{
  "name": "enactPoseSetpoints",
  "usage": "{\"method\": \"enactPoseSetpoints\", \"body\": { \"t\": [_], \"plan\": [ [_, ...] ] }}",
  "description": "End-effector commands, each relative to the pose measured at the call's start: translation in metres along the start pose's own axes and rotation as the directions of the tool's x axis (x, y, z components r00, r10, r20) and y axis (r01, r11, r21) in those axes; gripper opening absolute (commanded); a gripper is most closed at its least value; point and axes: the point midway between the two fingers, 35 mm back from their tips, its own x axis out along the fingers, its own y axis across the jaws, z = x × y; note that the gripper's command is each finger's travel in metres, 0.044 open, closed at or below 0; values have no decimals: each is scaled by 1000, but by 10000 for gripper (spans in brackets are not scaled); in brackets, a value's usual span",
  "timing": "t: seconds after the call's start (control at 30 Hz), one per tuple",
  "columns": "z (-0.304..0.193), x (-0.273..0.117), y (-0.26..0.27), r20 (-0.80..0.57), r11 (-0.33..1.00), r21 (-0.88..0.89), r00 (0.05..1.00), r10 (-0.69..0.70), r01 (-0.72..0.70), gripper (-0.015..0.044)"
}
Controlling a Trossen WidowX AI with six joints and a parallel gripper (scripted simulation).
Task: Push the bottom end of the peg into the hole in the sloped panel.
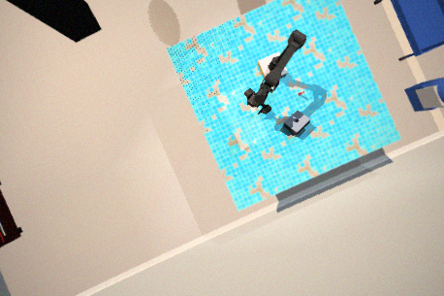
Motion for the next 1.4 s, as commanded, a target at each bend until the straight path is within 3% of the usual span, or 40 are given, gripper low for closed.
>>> {"method": "enactPoseSetpoints", "body": {
  "t": [0.0,1.37],
  "plan": [
    [-12,4,12,-39,999,-52,999,5,-7,440],
    [-147,-3,118,-355,825,-519,934,30,-224,440]
  ]
}}
